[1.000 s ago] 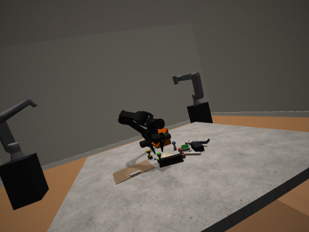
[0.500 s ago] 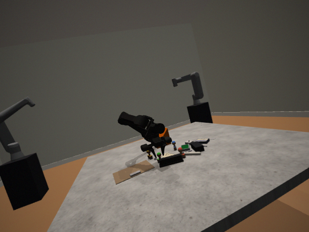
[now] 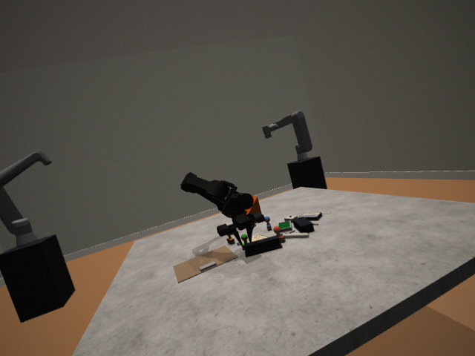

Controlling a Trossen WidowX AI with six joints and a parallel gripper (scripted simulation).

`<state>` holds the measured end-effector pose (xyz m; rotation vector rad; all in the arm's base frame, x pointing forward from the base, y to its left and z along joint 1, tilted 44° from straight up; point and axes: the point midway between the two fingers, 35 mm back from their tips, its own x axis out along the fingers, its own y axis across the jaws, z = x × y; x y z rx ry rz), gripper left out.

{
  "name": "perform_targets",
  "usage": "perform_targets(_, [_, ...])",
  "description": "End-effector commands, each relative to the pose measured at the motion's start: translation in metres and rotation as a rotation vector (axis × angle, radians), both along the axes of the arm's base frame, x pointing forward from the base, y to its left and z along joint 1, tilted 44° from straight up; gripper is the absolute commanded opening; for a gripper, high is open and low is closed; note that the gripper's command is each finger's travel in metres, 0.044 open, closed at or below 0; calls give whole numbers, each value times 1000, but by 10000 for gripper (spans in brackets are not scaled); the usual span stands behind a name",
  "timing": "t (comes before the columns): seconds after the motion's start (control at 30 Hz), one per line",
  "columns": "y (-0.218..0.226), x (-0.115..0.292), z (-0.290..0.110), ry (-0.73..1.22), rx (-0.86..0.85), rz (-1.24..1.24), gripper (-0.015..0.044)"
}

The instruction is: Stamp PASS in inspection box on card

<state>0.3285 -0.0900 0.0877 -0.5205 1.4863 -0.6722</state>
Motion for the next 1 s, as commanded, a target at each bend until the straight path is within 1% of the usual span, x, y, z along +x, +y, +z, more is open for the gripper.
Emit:
perform_targets(0.0, [0,0,0,0,0,0,128])
perform_targets(0.3, [0,0,0,0,0,0,68])
perform_targets(0.37, [1,0,0,0,0,0,15])
perform_targets(0.4, [1,0,1,0,0,0,0])
perform_targets(0.97, [7,1,6,0,2,0,0])
